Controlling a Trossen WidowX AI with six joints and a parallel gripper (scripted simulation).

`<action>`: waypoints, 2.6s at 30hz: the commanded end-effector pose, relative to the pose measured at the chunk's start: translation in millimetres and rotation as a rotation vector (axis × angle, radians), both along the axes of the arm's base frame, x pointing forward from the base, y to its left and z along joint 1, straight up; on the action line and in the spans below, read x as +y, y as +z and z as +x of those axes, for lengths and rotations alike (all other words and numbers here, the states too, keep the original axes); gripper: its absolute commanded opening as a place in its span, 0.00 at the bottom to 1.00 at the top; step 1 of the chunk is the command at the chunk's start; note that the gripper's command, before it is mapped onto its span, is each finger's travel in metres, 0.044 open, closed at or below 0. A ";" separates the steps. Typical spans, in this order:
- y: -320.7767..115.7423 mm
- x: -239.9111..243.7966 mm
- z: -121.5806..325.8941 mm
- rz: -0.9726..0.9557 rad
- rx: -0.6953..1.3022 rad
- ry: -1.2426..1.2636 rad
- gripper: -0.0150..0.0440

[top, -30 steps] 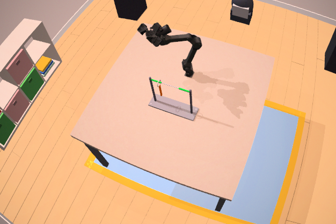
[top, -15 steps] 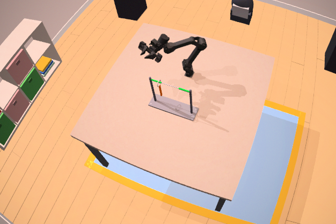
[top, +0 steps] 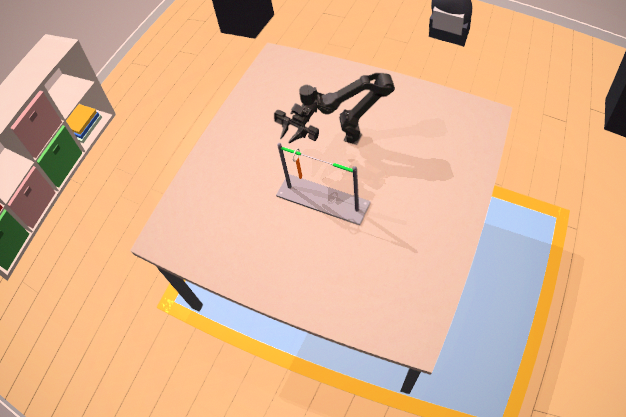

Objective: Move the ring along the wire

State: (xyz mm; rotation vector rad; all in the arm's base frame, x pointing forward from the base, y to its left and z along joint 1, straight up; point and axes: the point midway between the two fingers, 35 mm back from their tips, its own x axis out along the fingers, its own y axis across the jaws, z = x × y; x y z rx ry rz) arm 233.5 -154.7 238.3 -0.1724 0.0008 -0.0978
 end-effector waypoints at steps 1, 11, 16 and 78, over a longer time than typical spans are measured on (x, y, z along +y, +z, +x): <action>-50.9 22.1 -8.3 0.047 0.084 0.047 0.53; -132.3 68.5 -27.3 0.143 0.209 0.136 0.53; -133.0 74.9 -24.3 0.146 0.220 0.142 0.53; -97.9 74.0 81.2 0.173 0.157 0.070 0.53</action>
